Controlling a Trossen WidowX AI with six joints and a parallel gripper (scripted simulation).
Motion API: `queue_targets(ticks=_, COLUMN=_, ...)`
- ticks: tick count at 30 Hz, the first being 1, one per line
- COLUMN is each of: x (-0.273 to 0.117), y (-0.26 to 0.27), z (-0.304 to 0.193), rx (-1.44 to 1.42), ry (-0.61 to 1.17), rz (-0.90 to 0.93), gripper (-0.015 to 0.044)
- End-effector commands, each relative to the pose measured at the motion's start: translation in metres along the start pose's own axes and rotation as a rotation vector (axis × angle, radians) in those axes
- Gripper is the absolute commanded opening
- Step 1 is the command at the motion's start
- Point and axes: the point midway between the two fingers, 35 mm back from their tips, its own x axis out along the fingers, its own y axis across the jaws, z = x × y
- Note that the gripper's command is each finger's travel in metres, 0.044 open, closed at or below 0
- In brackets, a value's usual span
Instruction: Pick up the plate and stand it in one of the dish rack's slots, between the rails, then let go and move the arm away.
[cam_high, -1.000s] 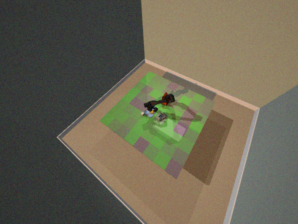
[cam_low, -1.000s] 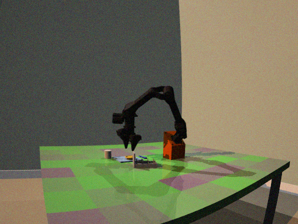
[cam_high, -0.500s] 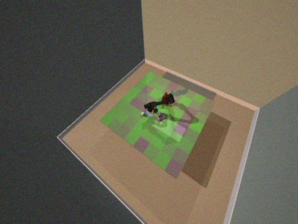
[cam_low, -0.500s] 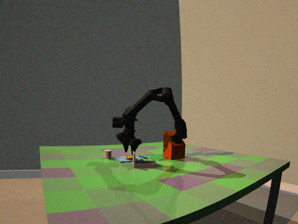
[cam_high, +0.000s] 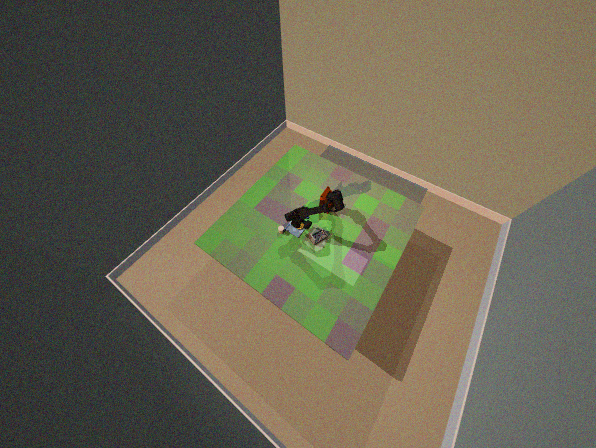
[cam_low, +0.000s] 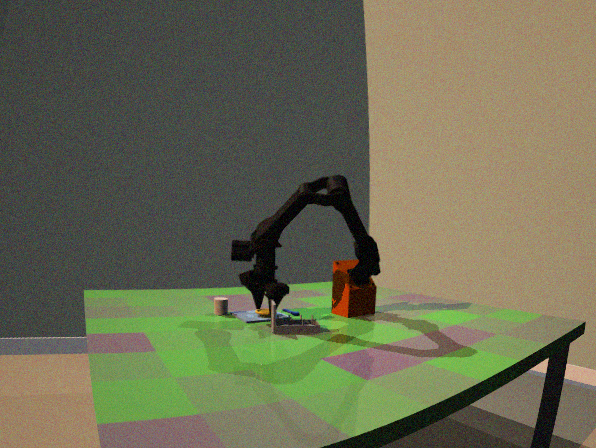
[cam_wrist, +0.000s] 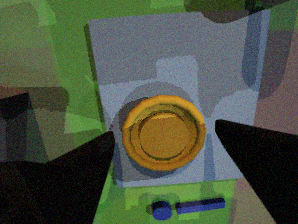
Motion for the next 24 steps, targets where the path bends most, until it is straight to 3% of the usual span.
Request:
queue_targets(ticks=1, x=0.0090, y=0.0006, z=-0.0039, rx=0.012, ry=0.006, rz=0.011, gripper=0.0400)
queue_targets(ticks=4, x=0.0093, y=0.0006, z=-0.0039, rx=0.012, ry=0.006, rz=0.011, gripper=0.0364)
queue_targets(ticks=10, x=0.0093, y=0.0006, z=-0.0039, rx=0.012, ry=0.006, rz=0.011, gripper=0.0364)
queue_targets(ticks=21, x=0.0093, y=0.0006, z=-0.0039, rx=0.012, ry=0.006, rz=0.011, gripper=0.0291)
queue_targets(ticks=24, x=0.0057, y=-0.0001, z=-0.0028, rx=0.012, ry=0.005, rz=0.010, gripper=0.0212)
